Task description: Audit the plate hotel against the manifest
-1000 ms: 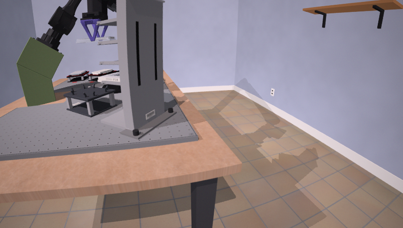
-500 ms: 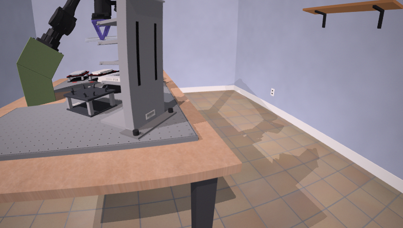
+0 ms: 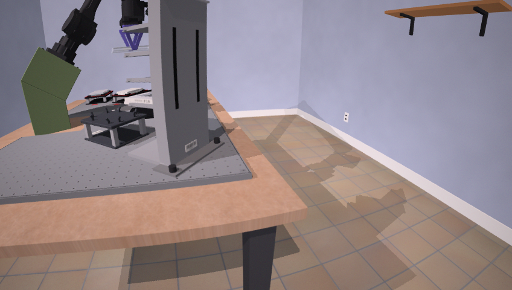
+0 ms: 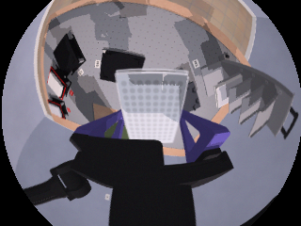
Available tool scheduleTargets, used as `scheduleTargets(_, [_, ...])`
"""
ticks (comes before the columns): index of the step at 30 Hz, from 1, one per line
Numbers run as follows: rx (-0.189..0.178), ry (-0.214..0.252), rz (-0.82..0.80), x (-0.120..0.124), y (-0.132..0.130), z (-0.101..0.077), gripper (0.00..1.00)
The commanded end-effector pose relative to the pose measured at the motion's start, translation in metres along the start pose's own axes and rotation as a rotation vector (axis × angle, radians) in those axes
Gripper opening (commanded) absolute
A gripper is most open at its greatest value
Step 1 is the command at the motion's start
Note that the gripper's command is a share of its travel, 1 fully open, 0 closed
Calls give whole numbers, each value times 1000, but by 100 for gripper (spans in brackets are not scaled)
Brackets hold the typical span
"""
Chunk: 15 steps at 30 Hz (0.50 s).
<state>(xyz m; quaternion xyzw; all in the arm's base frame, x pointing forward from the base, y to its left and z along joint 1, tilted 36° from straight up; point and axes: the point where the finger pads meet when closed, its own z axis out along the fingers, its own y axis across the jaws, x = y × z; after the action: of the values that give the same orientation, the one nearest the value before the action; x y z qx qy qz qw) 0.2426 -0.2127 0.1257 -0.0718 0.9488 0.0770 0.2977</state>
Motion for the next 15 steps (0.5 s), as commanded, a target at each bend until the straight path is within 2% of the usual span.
scheduleTargets(1, [37, -11, -85, -8, -12, -12, 86])
scheduleTargets(3, [37, -11, -119, -8, -12, -12, 86])
scheduleTargets(4, [12, -4, -144, -6, 5, -4, 86])
scheduleTargets(7, [5, -1, -189, -9, 15, -4, 86])
scheduleTargets(15, [8, -2, -291, -17, 33, -4, 86])
